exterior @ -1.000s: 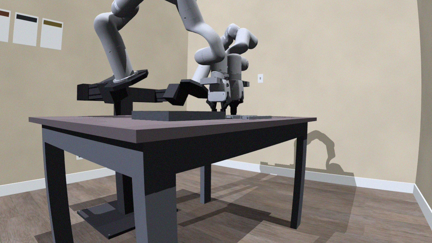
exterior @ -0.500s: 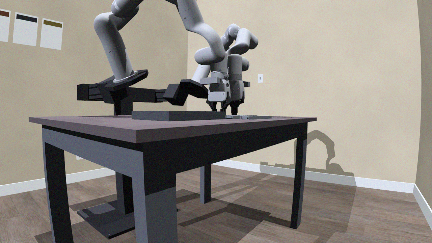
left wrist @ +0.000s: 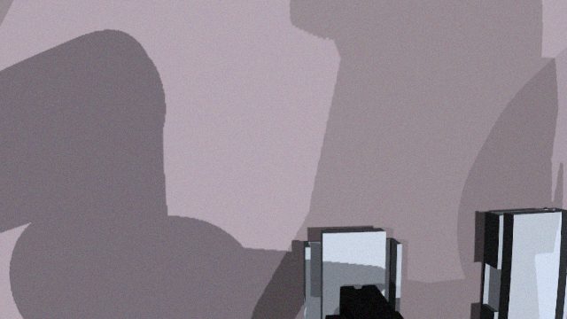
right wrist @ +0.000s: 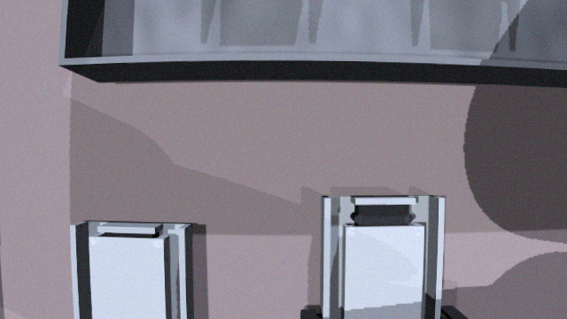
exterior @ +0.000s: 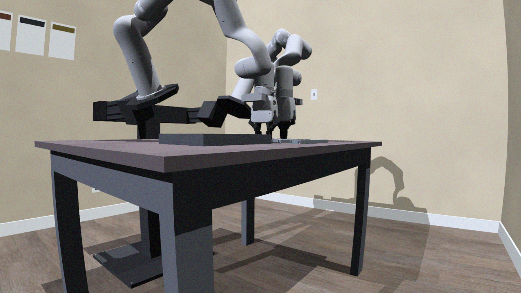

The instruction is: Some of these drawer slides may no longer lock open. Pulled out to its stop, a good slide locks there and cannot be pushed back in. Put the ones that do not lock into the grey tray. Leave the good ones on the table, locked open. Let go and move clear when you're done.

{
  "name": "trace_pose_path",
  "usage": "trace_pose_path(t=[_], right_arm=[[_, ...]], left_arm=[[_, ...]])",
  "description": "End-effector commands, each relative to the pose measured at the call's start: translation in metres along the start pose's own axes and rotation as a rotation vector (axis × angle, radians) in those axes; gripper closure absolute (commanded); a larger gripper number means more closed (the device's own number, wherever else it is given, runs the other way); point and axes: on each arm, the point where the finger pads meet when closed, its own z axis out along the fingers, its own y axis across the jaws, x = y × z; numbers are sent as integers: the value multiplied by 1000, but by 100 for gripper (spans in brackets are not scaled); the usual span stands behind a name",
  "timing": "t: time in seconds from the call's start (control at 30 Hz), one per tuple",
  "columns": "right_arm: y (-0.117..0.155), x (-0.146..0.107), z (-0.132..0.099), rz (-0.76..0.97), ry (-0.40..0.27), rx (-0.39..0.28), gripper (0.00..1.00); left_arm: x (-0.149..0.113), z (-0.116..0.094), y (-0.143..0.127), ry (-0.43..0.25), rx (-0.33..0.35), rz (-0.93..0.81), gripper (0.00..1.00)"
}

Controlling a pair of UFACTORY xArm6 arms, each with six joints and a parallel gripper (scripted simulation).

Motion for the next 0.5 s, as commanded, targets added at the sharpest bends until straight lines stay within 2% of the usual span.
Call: trace_pose_path(t=[0.0,0.47], right_arm=[[-1,-1,-1,1,-2,3,100],[-1,-1,-1,1,-2,3,100]], left_arm=[[2,-1,1,-1,-2,0,100],[19,-1,1,-1,-2,0,100]])
